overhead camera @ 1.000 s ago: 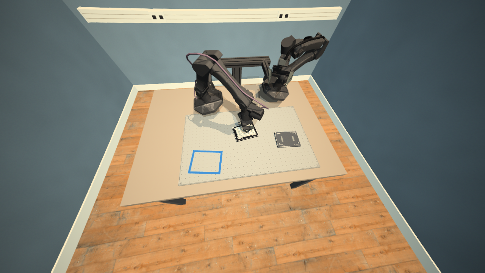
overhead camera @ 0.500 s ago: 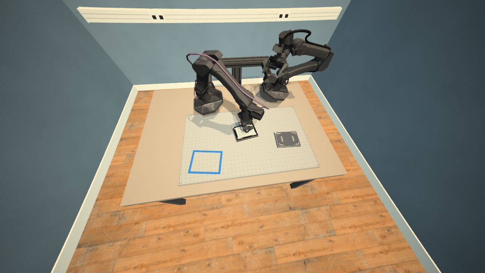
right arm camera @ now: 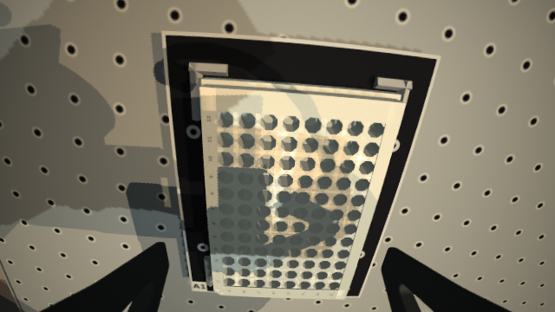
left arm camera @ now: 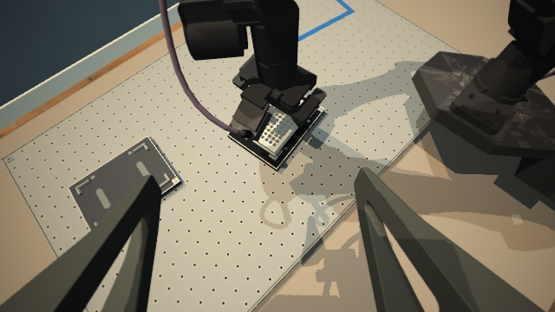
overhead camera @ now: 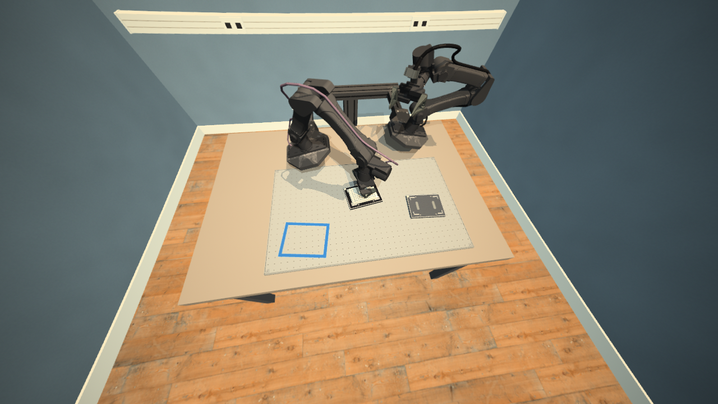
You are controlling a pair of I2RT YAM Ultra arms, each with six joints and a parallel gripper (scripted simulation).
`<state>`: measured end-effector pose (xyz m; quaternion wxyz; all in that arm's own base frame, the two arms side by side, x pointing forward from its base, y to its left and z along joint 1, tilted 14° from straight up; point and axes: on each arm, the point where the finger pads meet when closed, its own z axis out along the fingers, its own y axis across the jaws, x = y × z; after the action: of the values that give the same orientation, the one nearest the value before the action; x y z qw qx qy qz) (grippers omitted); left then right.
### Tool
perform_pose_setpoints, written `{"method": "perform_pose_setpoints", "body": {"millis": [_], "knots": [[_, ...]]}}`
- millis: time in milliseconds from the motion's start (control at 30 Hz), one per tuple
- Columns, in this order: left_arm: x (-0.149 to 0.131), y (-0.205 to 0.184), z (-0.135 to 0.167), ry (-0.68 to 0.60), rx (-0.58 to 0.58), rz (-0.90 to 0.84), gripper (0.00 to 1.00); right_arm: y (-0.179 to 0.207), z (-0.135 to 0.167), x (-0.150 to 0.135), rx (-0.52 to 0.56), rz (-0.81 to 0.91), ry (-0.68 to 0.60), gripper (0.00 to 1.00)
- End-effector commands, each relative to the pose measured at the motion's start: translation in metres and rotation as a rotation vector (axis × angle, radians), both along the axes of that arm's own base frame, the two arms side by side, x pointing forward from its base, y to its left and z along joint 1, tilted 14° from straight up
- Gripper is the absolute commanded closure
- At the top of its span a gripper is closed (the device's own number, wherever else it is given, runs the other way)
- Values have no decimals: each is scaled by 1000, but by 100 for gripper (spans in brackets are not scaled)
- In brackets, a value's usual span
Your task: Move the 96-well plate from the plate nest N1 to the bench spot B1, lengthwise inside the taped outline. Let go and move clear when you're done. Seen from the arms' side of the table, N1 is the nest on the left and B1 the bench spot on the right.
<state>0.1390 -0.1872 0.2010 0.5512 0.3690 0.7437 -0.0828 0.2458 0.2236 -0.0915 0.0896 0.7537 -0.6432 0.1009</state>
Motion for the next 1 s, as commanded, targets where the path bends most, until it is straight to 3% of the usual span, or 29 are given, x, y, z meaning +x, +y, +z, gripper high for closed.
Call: {"method": "perform_pose_setpoints", "body": {"millis": [0, 967], "knots": [[1, 1, 3, -2, -19, 12, 0, 10, 1, 13, 35, 5, -36, 0], [1, 1, 3, -2, -19, 12, 0, 2, -28, 12, 33, 5, -36, 0]]}}
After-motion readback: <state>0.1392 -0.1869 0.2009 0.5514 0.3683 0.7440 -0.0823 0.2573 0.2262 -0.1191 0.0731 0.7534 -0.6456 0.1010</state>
